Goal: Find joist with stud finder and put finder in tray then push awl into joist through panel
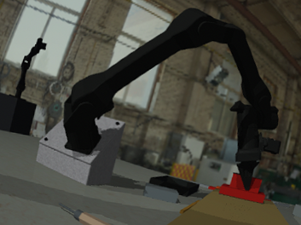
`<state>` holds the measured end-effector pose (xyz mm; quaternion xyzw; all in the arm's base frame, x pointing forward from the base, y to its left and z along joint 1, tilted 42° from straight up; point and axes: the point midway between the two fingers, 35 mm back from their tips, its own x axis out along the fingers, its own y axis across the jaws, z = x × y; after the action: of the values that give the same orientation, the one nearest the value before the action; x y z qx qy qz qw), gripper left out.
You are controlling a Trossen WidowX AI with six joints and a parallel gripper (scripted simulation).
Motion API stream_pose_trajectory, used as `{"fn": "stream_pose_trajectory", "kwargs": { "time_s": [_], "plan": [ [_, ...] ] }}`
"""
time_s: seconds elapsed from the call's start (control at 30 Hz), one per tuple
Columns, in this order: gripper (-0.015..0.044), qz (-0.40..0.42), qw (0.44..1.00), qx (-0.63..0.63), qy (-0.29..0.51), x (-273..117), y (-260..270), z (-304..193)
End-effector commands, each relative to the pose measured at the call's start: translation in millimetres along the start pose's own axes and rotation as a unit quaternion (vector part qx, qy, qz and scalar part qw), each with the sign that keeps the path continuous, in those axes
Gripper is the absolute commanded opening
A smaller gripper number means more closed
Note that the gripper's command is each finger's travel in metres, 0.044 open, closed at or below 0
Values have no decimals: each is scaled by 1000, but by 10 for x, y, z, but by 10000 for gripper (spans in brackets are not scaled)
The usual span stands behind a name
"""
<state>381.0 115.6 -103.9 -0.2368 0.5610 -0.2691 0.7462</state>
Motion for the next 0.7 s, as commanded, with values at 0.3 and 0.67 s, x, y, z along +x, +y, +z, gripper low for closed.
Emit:
{"fn": "stream_pose_trajectory", "kwargs": {
  "time_s": [0.3,0.67],
  "plan": [
    [0,-2,1000,-2,2,10,-398,-3],
    [0,-3,1000,-2,2,12,-745,-2]
  ]
}}
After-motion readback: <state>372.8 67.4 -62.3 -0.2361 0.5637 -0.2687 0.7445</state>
